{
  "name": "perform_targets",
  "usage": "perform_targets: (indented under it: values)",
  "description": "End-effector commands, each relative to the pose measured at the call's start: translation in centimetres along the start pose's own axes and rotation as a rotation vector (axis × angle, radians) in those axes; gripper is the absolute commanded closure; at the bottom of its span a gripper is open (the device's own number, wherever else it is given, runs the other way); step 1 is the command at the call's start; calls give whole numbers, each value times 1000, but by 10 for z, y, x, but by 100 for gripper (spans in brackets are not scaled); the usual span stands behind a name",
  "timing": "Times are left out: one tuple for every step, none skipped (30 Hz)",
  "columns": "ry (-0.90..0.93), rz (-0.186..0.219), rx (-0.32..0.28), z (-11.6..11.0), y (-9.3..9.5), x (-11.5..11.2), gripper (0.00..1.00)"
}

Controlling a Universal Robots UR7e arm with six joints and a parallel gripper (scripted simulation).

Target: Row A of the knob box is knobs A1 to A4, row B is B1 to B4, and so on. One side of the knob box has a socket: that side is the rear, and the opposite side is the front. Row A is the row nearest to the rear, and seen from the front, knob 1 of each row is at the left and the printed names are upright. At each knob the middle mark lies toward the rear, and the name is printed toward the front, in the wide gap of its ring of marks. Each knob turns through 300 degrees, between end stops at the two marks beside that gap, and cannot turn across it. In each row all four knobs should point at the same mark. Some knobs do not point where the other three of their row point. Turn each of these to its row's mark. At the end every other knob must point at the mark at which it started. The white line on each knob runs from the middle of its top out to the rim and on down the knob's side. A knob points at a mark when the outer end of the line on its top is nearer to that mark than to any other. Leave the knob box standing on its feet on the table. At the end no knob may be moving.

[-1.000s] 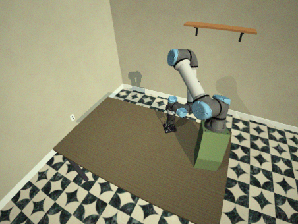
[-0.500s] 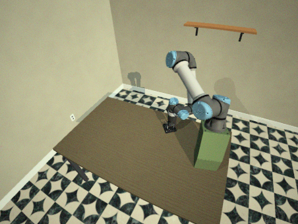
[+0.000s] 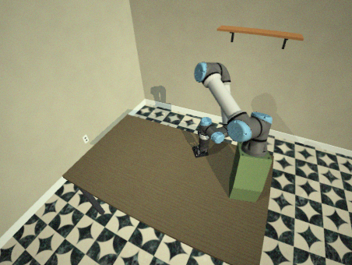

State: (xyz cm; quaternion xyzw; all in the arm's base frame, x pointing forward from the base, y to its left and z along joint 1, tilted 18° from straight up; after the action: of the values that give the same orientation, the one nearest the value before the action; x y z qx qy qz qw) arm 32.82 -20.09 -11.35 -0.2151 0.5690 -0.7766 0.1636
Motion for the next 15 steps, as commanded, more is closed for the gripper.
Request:
perform_targets:
  values:
    - [-1, 0, 1, -3, -1, 0, 0]
    - [-1, 0, 2, -2, -1, 0, 0]
    - [0, 1, 2, -2, -1, 0, 0]
    - [0, 1, 3, -2, -1, 0, 0]
    - [0, 1, 3, -1, -1, -1, 0]
    - [0, 1, 3, -1, -1, -1, 0]
    - [0, 1, 3, -1, -1, -1, 0]
    - [0, 1, 3, -1, -1, -1, 0]
    - [0, 1, 3, -1, -1, -1, 0]
    - [0, 1, 3, -1, -1, -1, 0]
    - [0, 1, 3, -2, -1, -1, 0]
    - [0, 1, 3, -2, -1, 0, 0]
    - [0, 1, 3, -2, -1, 0, 0]
    - [0, 1, 3, -2, -1, 0, 0]
    - [0, 1, 3, -2, -1, 0, 0]
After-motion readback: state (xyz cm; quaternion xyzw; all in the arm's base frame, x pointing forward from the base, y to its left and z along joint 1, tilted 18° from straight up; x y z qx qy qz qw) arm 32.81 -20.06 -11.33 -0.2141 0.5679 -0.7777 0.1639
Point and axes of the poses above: the point where the finger pads meet when closed, its own y axis out along the fingers, its own x axis across the jaws, z = x × y, the point moved 8 cm from there along -y, back along the fingers, and after that the axes turned 3 degrees about -y, right-handed, at the moved point
